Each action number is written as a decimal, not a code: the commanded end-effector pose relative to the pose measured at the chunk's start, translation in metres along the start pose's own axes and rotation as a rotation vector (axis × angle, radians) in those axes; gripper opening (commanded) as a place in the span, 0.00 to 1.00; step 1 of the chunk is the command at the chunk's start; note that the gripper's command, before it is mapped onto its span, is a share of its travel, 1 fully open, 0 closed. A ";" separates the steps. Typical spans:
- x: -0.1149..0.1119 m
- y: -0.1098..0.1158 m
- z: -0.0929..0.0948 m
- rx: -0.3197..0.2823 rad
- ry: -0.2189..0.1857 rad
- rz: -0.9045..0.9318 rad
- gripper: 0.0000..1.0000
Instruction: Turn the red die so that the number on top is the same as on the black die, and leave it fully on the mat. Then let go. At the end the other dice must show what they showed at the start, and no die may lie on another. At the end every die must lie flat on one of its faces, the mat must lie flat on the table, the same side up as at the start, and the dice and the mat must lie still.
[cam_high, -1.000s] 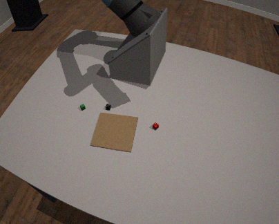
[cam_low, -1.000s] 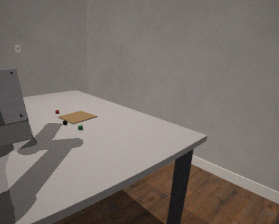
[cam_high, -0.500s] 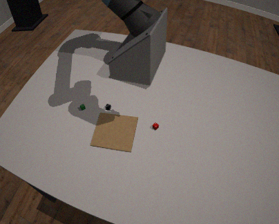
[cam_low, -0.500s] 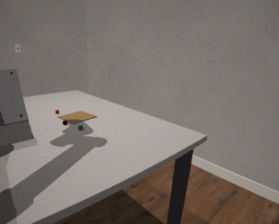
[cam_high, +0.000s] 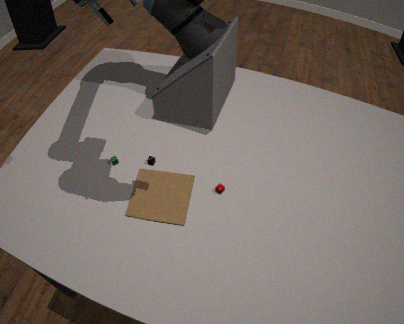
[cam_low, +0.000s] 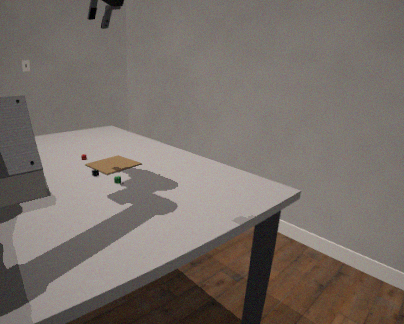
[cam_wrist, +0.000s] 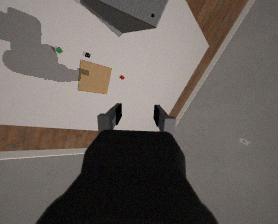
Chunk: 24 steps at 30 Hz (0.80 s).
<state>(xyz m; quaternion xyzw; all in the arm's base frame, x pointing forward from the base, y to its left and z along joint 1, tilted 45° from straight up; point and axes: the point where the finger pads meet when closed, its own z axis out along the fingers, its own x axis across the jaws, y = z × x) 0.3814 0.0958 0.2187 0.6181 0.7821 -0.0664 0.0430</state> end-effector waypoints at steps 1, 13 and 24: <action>-0.041 0.005 0.022 -0.008 0.077 0.101 1.00; -0.107 -0.003 0.066 -0.023 0.097 0.125 1.00; -0.144 -0.019 0.110 0.032 -0.045 -0.153 1.00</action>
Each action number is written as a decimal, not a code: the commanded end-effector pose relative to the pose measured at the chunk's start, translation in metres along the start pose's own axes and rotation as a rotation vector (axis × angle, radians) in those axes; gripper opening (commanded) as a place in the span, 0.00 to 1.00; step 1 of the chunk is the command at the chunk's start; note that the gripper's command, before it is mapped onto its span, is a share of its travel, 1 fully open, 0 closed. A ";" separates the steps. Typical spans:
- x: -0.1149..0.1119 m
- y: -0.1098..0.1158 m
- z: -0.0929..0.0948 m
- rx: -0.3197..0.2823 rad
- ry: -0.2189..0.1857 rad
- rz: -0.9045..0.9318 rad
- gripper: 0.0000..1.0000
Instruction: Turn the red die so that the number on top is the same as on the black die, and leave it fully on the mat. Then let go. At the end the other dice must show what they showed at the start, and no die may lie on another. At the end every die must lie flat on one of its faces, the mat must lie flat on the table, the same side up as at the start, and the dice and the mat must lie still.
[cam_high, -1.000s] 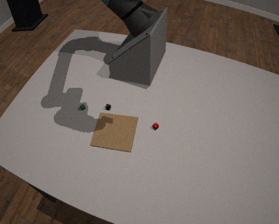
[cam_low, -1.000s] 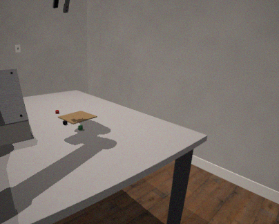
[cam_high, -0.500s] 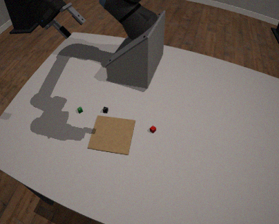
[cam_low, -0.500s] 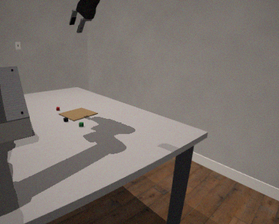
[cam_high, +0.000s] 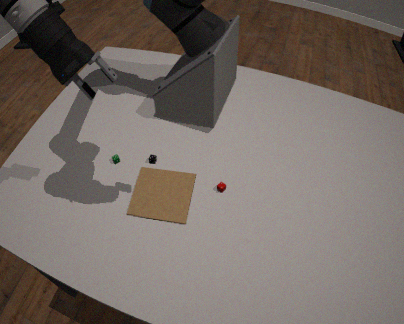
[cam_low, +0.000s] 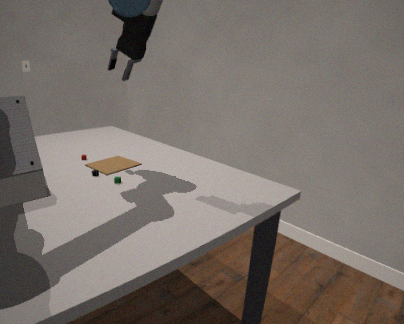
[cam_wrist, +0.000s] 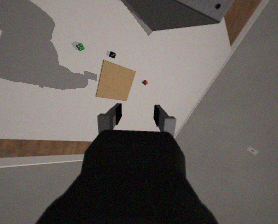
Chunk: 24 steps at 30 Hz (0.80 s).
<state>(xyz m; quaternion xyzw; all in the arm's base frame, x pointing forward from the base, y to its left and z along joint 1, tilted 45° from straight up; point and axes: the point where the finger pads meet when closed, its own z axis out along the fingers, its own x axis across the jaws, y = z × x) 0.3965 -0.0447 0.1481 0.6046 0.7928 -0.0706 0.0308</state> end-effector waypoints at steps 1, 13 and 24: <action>-0.020 -0.008 0.023 0.024 -0.074 -0.148 1.00; -0.051 -0.029 0.054 0.124 -0.192 -0.414 1.00; -0.074 -0.051 0.073 0.247 -0.279 -0.652 1.00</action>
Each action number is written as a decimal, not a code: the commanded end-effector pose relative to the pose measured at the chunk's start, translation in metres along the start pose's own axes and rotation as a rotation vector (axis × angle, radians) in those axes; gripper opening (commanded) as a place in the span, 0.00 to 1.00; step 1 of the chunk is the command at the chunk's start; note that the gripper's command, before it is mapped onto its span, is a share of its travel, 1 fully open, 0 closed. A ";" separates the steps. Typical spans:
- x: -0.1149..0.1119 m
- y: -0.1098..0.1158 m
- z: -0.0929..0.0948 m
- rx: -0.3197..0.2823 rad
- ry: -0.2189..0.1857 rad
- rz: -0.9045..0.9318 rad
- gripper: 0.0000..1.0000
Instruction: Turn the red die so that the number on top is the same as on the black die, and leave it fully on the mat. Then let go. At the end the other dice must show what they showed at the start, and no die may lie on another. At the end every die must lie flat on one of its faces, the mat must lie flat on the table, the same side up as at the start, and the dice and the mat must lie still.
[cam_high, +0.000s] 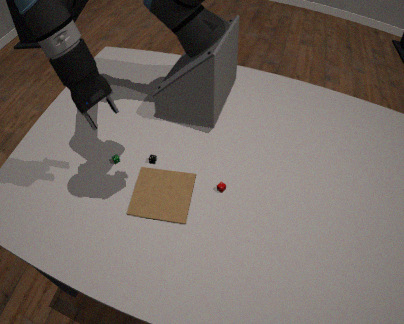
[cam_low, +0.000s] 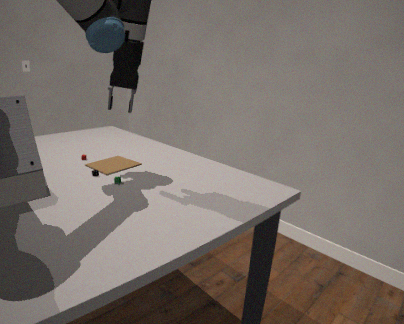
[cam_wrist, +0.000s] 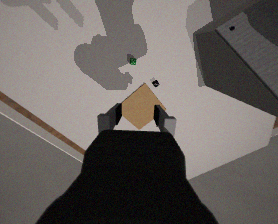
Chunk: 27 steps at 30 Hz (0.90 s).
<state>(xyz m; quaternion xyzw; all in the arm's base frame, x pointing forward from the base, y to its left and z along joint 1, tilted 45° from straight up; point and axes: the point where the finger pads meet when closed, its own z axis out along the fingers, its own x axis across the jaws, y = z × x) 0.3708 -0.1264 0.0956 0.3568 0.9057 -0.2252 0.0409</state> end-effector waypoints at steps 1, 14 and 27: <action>-0.002 -0.012 0.014 0.053 -0.049 -0.127 1.00; -0.002 -0.034 0.029 0.163 -0.087 -0.323 1.00; 0.000 -0.050 0.035 0.243 -0.099 -0.454 1.00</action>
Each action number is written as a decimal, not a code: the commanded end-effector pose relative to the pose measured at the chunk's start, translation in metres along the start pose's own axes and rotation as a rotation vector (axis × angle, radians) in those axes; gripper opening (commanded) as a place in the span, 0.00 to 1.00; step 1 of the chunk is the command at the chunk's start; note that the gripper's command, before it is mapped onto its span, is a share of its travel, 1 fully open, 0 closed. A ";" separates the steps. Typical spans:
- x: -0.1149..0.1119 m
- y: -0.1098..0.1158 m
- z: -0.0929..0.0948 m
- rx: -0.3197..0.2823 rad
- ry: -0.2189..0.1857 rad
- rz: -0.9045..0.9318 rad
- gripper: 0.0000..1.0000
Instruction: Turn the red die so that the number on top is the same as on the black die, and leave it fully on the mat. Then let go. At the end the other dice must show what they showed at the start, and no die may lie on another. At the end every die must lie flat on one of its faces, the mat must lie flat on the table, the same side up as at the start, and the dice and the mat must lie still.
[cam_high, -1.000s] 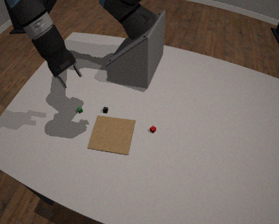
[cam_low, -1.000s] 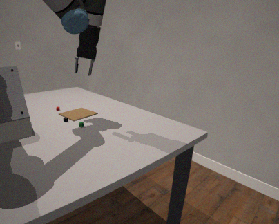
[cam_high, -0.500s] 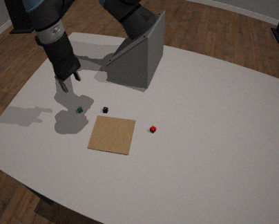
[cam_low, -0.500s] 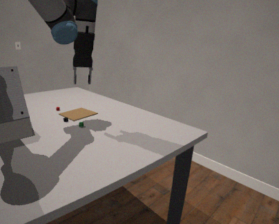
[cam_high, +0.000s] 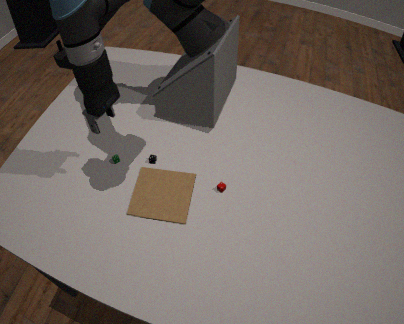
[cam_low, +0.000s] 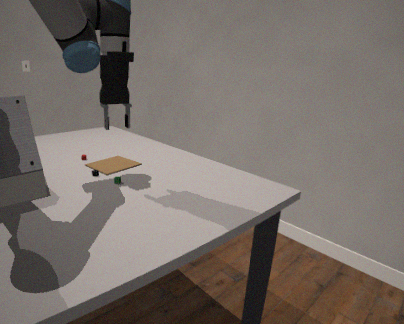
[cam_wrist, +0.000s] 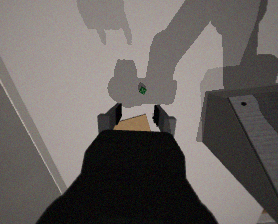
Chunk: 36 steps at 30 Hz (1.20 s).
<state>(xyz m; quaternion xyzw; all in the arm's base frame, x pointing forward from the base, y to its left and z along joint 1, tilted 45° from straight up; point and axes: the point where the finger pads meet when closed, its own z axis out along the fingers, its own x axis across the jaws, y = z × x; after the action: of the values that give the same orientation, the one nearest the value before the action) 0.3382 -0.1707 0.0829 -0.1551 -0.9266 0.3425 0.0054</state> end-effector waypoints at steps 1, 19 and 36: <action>0.003 -0.004 0.003 0.027 -0.010 -0.049 1.00; 0.009 -0.012 0.007 0.078 -0.010 -0.136 1.00; 0.010 -0.013 0.008 0.086 -0.010 -0.150 1.00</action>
<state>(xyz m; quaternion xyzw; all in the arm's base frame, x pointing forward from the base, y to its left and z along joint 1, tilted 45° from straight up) 0.3238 -0.1823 0.0840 -0.0836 -0.9202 0.3810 0.0334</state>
